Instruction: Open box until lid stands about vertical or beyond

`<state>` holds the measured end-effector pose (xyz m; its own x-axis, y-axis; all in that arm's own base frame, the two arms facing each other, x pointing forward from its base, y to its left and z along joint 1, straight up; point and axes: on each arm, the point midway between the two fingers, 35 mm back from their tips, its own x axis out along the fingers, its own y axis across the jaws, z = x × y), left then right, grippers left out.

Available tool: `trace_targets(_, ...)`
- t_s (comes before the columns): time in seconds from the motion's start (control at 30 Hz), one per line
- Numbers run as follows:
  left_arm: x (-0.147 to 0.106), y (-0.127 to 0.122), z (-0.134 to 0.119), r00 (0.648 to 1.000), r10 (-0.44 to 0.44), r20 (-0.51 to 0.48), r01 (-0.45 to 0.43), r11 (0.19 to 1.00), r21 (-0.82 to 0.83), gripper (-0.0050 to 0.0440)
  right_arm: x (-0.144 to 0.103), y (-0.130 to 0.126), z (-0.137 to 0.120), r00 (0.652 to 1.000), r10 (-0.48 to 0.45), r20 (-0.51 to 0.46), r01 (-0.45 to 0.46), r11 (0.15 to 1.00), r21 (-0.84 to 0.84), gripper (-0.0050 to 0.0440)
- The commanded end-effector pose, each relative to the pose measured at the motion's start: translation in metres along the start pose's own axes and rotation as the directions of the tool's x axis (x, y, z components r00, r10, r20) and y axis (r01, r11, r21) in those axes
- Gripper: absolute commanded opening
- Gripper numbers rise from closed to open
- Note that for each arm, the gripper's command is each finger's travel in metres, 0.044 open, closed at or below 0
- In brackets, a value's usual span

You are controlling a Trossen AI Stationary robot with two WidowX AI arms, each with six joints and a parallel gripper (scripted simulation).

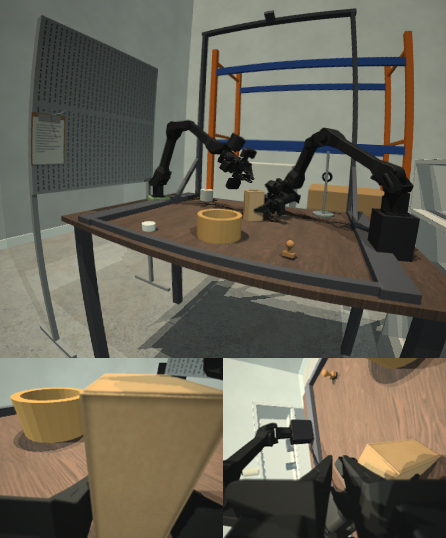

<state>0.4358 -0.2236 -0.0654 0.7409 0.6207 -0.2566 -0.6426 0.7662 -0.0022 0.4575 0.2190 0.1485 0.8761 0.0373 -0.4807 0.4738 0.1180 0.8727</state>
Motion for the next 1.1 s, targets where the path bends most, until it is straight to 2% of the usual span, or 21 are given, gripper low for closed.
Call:
trace_targets(0.0, -0.003, -0.007, 0.014, 1.0, -0.01, 0.002, 0.01, 0.999, -0.031, 0.0225, 0.002, 0.007, -0.018, 1.0, 0.015, -0.004, -0.014, 0.996, 0.09, 0.005)
trace_targets(0.8, -0.003, -0.007, 0.014, 1.0, -0.01, 0.002, 0.01, 0.999, -0.031, 0.0225, 0.017, -0.018, -0.027, 1.0, 0.007, -0.003, -0.007, 0.993, 0.118, 0.005)
trace_targets(1.07, -0.003, -0.007, 0.014, 1.0, -0.01, 0.002, 0.01, 0.999, -0.031, 0.0225, 0.017, -0.019, -0.027, 1.0, 0.007, -0.003, -0.007, 0.993, 0.118, 0.005)
